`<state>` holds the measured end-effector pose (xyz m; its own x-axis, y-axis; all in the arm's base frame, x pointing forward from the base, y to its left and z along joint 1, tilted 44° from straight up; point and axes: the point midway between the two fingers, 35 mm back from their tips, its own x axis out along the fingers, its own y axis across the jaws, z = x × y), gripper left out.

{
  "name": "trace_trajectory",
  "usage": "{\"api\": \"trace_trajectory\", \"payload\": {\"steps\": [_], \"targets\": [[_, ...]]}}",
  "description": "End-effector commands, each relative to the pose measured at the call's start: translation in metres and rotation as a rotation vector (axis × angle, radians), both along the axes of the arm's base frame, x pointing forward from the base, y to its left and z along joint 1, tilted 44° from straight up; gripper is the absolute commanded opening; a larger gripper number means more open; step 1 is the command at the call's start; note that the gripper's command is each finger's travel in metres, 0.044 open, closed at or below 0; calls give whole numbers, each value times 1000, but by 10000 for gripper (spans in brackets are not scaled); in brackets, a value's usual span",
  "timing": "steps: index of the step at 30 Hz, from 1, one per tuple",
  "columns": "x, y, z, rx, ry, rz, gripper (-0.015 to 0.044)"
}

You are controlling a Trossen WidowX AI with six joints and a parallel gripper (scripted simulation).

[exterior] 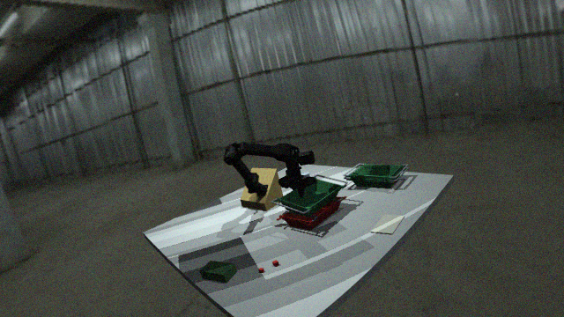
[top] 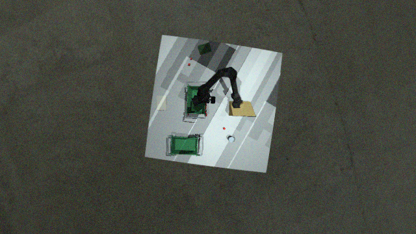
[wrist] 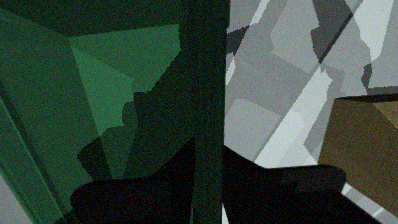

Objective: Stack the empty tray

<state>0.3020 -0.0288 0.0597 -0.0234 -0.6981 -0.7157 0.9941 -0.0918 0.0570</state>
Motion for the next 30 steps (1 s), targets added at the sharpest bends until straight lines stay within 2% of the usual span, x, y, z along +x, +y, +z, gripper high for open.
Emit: {"api": "trace_trajectory", "payload": {"steps": [1,30], "targets": [[-5,-3,-3,5,19,-13,0],[-8,-8,-9,4,19,-13,0]]}}
